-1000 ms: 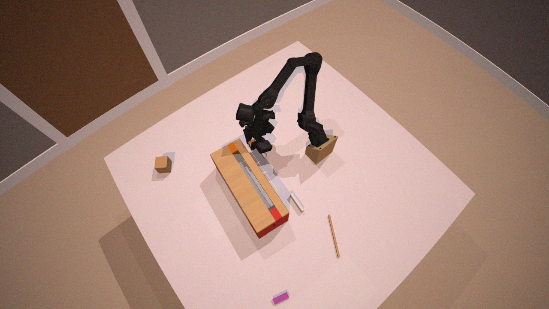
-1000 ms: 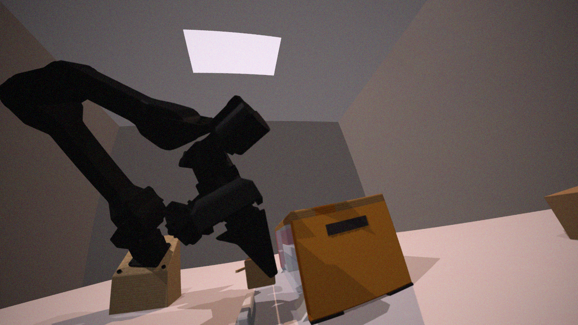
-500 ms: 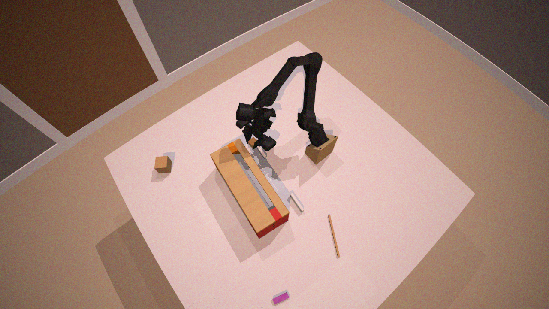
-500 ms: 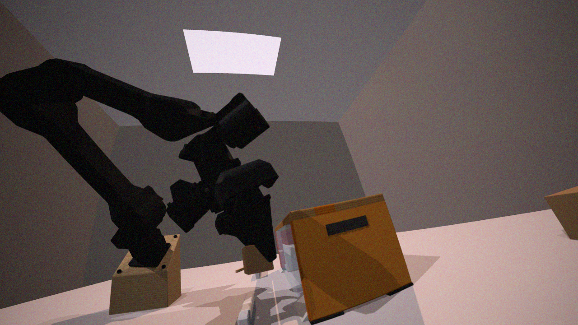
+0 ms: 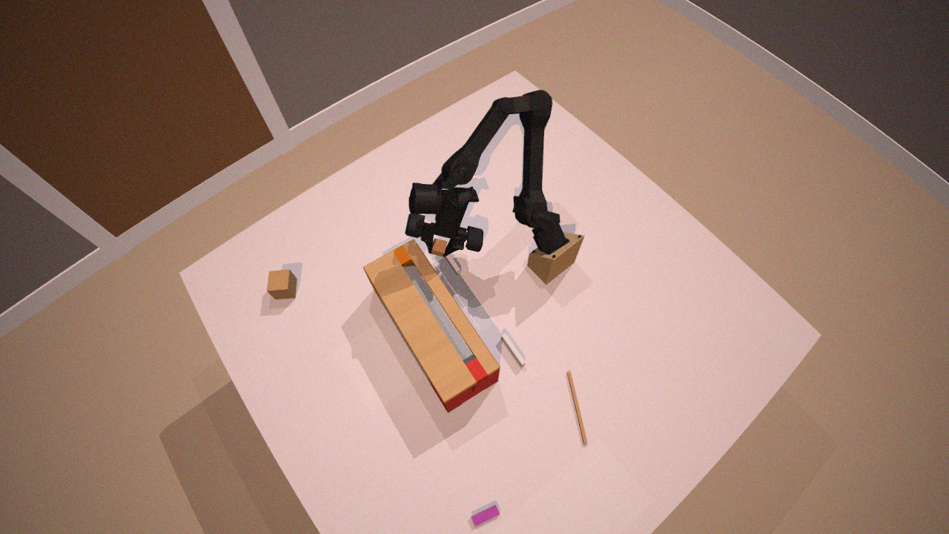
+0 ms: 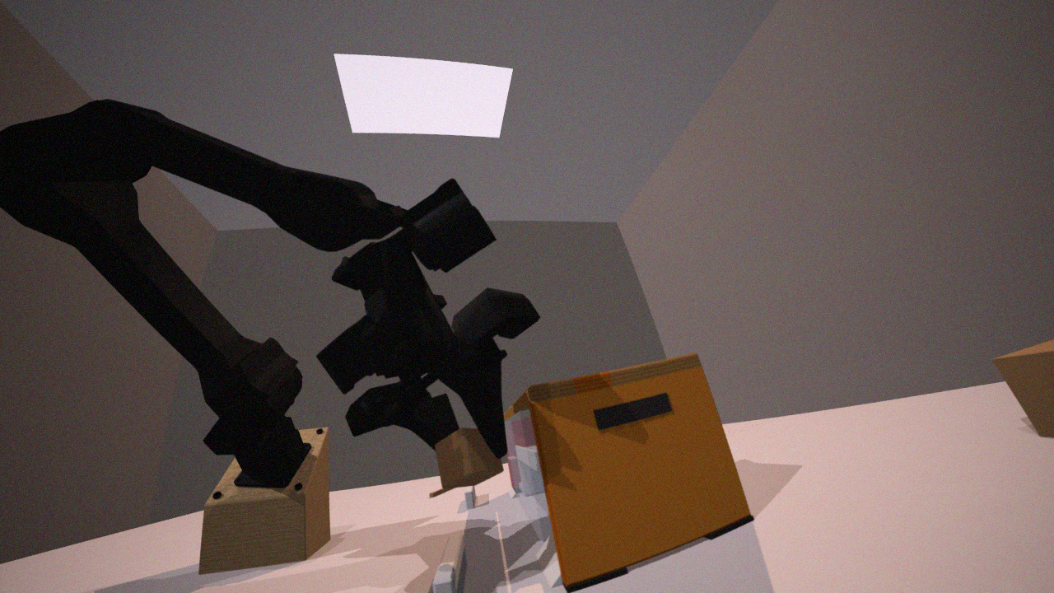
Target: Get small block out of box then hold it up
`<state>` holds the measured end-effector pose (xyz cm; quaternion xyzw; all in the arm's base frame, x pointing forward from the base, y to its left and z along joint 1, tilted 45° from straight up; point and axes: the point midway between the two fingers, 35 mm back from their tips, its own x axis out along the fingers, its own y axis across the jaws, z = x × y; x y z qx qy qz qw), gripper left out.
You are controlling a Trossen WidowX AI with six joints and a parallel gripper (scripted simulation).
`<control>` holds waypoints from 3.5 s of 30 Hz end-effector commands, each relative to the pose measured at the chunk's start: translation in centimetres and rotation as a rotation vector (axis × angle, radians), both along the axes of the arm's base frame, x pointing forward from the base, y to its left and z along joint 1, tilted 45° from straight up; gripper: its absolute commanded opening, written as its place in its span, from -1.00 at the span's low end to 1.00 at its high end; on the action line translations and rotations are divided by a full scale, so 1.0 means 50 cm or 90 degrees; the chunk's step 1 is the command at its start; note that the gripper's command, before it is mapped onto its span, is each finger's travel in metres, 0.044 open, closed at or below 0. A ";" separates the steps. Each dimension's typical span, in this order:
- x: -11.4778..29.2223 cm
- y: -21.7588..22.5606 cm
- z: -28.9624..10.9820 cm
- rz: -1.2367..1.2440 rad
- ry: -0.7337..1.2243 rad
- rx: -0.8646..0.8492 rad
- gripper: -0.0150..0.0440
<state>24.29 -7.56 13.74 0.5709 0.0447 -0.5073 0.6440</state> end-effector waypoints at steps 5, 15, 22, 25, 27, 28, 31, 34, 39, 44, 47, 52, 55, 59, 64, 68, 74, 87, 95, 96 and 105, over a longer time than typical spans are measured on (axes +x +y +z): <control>-0.001 0.015 0.001 0.141 0.146 -0.112 -0.49; -0.005 0.033 0.000 0.308 0.319 -0.240 -0.49; -0.009 0.044 -0.001 0.426 0.440 -0.330 -0.49; -0.010 0.049 -0.001 0.477 0.492 -0.369 -0.49; -0.011 0.052 0.000 0.511 0.527 -0.395 -0.49; -0.012 0.054 0.000 0.528 0.544 -0.408 -0.49; -0.013 0.059 0.000 0.578 0.596 -0.446 -0.49; -0.015 0.064 0.001 0.629 0.649 -0.485 -0.49; -0.017 0.072 0.002 0.713 0.736 -0.549 -0.49; -0.020 0.079 0.004 0.797 0.825 -0.614 -0.49; -0.021 0.084 0.005 0.847 0.878 -0.652 -0.49; -0.024 0.092 0.008 0.930 0.967 -0.716 -0.49; -0.025 0.096 0.009 0.979 1.022 -0.755 -0.49; -0.027 0.102 0.012 1.044 1.095 -0.805 -0.49; -0.029 0.110 0.015 1.125 1.188 -0.868 -0.49; -0.031 0.116 0.018 1.188 1.264 -0.918 -0.49; -0.033 0.126 0.022 1.281 1.382 -0.990 -0.49; -0.037 0.146 0.034 1.469 1.655 -1.134 -0.49; -0.040 0.159 0.042 1.572 1.845 -1.205 -0.49; -0.040 0.161 0.044 1.584 1.870 -1.212 -0.49; -0.042 0.176 0.054 1.675 2.121 -1.253 -0.49</control>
